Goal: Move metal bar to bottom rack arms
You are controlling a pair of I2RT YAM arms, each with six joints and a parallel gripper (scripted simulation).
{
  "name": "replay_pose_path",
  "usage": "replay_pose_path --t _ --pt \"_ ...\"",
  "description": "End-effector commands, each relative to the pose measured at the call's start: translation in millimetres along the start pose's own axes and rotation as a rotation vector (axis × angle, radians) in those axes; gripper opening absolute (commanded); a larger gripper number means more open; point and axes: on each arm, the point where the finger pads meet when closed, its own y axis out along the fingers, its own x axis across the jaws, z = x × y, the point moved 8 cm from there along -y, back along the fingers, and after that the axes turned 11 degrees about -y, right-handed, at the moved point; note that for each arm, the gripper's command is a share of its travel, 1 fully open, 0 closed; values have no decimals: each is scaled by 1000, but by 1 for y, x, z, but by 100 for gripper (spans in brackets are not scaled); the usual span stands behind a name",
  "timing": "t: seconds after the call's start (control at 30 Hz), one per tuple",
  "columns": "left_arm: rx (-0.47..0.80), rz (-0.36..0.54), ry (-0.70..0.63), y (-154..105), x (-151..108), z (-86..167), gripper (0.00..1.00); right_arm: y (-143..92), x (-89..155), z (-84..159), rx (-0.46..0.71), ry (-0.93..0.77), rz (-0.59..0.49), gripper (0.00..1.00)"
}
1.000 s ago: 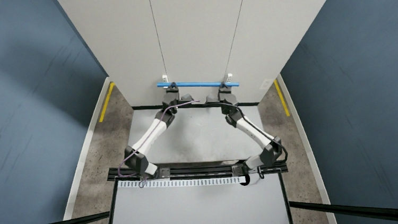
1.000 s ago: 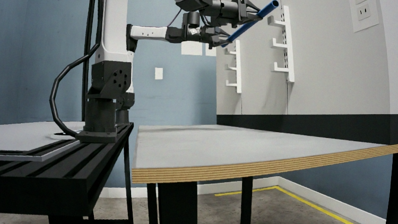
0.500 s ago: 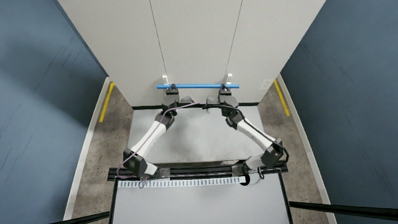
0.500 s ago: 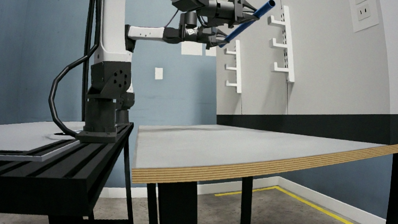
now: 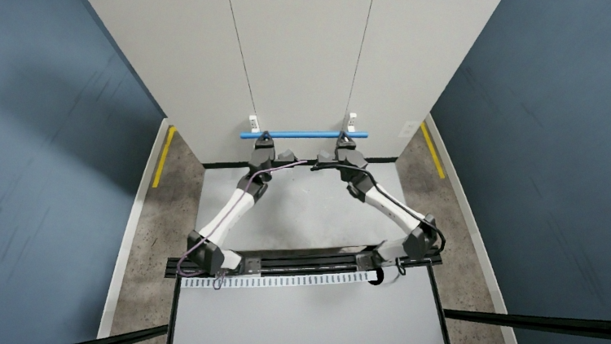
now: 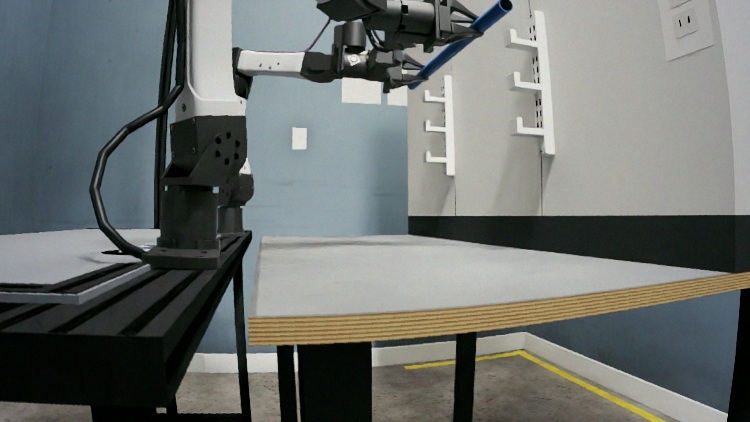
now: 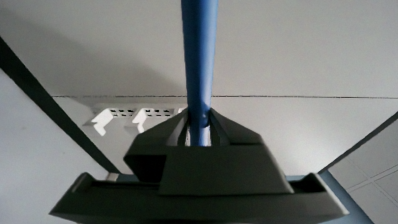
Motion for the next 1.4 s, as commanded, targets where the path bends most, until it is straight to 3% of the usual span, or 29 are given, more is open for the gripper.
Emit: replay_pose_path --t 0.0,1.03,1.37 --pt "0 -54 -24 -7 9 -1 0 -9 -9 1 -6 14 35 0" --pt "0 -54 -24 -12 7 0 0 -8 -8 1 -6 14 35 0" --pt "0 -54 -24 -29 6 -1 0 -24 -7 1 -6 14 35 0"
